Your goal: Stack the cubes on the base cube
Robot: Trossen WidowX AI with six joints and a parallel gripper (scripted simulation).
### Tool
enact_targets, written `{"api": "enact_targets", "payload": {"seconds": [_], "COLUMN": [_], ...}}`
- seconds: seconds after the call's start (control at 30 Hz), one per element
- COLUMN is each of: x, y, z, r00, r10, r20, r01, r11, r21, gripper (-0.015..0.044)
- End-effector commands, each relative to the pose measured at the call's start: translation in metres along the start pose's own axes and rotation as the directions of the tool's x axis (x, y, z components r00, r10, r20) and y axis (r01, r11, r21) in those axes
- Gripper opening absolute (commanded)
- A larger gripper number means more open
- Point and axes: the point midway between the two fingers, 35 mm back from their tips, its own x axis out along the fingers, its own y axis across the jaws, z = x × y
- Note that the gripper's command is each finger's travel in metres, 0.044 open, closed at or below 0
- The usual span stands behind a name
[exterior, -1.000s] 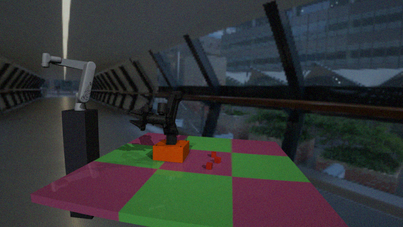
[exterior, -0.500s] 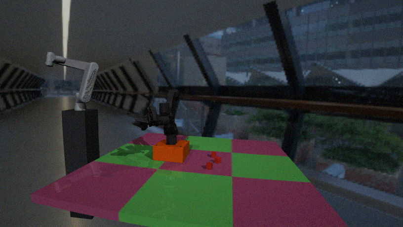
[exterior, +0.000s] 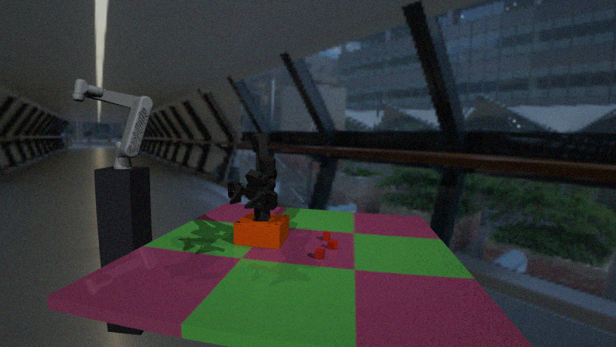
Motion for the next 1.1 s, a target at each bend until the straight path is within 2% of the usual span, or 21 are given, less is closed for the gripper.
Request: {"api": "enact_targets", "payload": {"seconds": [0.0, 0.27, 0.6, 0.83, 1.07], "x": [-0.004, -0.031, -0.092, -0.149, -0.212], "y": [0.036, 0.113, 0.189, 0.223, 0.239], "z": [-0.004, -0.023, -0.057, -0.083, -0.109], "r00": [0.992, 0.918, 0.741, 0.590, 0.443], "r10": [0.110, 0.329, 0.493, 0.519, 0.471], "r20": [-0.056, -0.222, -0.456, -0.618, -0.763], "r01": [-0.117, -0.396, -0.649, -0.704, -0.641], "r11": [0.983, 0.804, 0.351, -0.044, -0.428], "r21": [-0.140, -0.443, -0.674, -0.709, -0.637], "gripper": [0.0265, 0.0265, 0.0265, 0.0265, 0.0265]}}
